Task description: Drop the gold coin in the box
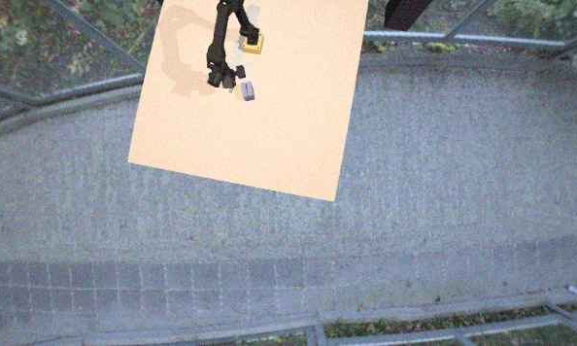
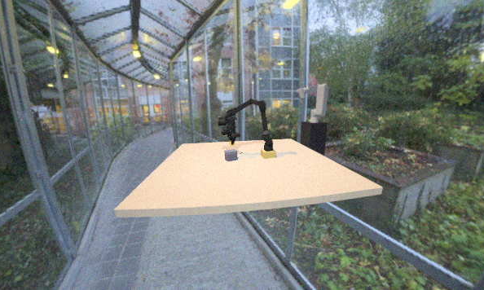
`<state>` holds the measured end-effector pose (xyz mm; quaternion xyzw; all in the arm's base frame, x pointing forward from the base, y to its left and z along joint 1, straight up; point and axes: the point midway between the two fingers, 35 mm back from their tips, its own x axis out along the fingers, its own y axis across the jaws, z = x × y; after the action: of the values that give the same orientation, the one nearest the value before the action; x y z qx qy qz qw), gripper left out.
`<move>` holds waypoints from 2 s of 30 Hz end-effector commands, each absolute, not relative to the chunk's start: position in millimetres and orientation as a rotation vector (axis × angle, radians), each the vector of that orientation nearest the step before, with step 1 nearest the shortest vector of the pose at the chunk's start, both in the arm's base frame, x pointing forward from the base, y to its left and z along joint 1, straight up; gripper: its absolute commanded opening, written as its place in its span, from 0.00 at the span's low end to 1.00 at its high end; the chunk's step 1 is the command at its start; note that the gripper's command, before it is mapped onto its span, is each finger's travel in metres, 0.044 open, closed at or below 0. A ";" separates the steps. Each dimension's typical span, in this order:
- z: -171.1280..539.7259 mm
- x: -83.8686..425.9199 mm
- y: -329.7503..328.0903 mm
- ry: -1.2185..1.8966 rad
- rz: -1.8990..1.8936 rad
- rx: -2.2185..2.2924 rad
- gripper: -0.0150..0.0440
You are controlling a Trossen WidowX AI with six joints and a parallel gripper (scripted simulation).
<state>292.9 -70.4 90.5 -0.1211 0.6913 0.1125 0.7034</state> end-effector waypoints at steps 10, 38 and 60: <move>92.1 304.6 -37.6 1.532 0.251 -0.266 0.25; 90.3 310.6 7.4 1.536 0.256 -0.268 0.25; 94.8 315.1 15.3 1.539 0.250 -0.260 0.26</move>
<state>313.0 14.6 92.7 -0.1185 0.6933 0.1137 0.7016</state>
